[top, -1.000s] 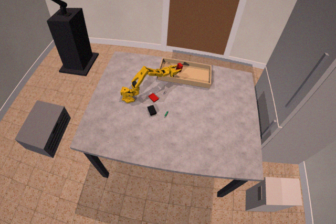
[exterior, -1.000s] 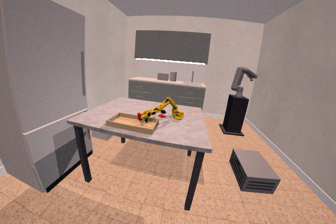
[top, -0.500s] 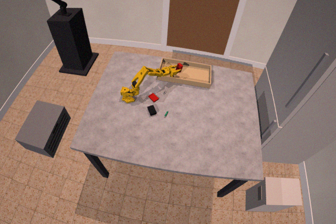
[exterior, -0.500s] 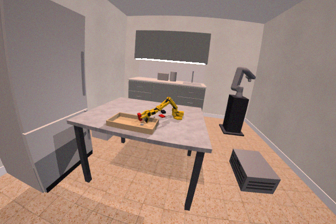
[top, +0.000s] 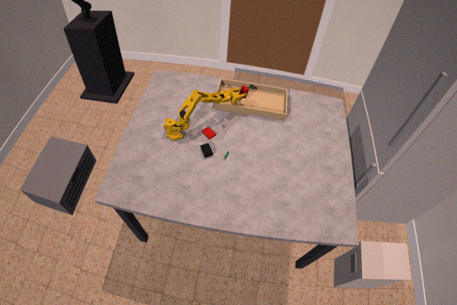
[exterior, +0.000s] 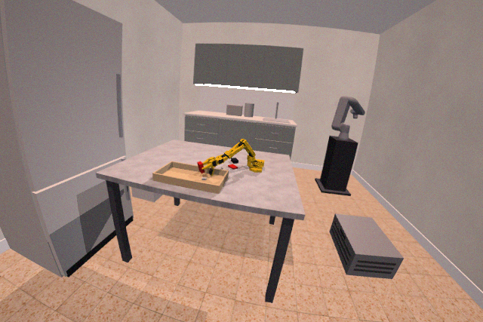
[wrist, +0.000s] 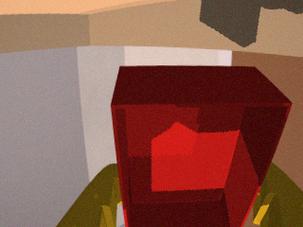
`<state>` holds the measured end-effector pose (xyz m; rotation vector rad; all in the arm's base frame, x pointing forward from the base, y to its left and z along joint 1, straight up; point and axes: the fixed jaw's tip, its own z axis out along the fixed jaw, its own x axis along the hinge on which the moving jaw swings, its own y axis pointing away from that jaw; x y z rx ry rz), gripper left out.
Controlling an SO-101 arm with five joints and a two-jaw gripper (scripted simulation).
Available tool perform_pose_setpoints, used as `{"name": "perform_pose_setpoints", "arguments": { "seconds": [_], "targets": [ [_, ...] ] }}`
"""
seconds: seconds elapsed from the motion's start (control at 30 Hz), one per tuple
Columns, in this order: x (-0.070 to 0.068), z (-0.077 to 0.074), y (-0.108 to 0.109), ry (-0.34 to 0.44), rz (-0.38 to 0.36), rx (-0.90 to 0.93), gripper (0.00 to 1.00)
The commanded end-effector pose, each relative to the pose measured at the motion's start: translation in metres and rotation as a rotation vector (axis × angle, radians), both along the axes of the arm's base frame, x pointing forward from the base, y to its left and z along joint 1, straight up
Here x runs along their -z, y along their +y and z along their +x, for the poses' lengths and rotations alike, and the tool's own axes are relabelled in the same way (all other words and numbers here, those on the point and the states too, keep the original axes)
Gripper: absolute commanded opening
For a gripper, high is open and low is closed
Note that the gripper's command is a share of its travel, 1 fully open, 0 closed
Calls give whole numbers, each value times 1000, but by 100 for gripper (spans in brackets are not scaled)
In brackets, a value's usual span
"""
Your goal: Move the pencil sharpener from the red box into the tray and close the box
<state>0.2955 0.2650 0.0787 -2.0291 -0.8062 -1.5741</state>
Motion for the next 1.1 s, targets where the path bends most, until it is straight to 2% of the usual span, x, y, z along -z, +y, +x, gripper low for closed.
{"name": "perform_pose_setpoints", "arguments": {
  "seconds": [0.0, 1.07],
  "targets": [
    [-32, 2, -1, -64, 46, 3, 22],
    [-72, -2, -9, -76, 33, 8, 22]
  ]
}}
